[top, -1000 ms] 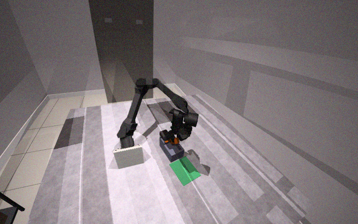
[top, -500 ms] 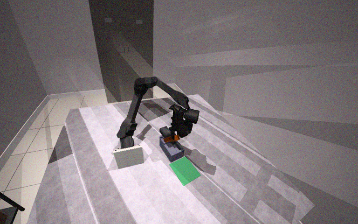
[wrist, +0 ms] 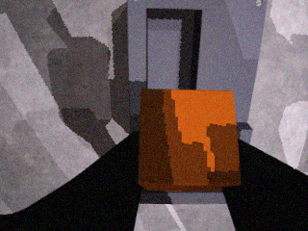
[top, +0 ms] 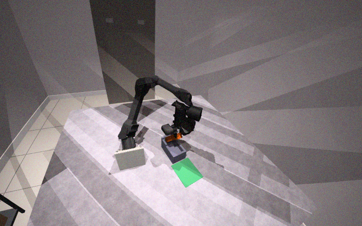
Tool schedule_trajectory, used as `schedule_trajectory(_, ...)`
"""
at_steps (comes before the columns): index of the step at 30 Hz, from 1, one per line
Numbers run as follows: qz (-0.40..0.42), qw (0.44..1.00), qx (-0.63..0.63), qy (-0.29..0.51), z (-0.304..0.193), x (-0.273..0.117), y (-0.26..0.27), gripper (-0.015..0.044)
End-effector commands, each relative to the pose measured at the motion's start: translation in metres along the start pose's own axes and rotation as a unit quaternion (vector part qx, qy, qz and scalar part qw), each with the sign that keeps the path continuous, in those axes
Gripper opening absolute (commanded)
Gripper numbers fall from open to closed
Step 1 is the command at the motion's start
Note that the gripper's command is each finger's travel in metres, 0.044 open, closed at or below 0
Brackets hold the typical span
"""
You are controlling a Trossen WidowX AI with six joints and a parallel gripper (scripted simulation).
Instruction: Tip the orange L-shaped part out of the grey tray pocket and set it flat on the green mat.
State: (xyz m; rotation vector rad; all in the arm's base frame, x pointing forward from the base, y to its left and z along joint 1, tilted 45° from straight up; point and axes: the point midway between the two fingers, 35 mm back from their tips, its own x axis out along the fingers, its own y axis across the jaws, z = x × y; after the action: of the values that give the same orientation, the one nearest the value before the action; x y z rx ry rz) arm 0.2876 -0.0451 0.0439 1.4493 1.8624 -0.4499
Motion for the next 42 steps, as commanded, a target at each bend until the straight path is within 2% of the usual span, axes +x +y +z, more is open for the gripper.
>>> schedule_trajectory(1,-0.001,1.000,-0.001,-0.001,0.001,-0.006,-0.001,0.0000)
schedule_trajectory(18,-0.002,1.000,-0.001,-0.001,0.005,-0.018,-0.001,0.0000)
schedule_trajectory(42,-0.001,1.000,-0.002,-0.005,0.112,-0.017,-0.009,0.0000)
